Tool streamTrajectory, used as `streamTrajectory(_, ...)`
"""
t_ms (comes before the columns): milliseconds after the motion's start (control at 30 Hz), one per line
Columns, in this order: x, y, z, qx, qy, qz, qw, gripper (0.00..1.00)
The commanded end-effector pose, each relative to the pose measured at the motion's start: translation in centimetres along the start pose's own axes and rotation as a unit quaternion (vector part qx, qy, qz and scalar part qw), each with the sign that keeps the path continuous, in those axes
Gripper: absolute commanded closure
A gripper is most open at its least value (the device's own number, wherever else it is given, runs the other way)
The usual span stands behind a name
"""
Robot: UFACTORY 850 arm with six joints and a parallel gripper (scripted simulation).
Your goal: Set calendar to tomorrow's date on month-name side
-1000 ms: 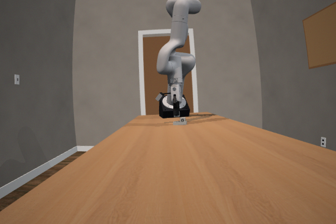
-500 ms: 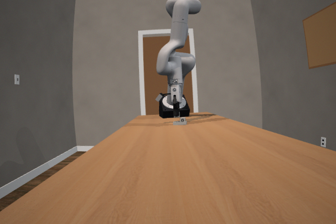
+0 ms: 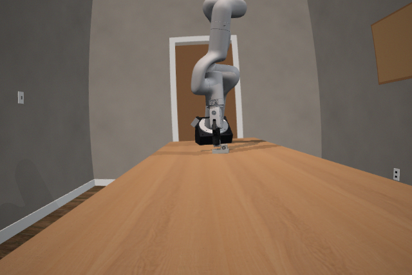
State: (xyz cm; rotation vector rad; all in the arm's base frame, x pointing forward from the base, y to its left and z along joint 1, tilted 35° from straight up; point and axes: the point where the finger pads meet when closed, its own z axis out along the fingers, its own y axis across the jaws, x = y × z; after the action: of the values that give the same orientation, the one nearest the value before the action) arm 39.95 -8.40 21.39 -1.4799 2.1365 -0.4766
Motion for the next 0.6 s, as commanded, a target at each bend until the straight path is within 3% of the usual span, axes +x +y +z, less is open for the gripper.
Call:
streamTrajectory(0,-0.01,-0.04,0.34,0.001,0.000,0.000,1.000,0.73)
streamTrajectory(567,-0.01,-0.04,0.95,0.001,0.000,0.000,1.000,0.73)
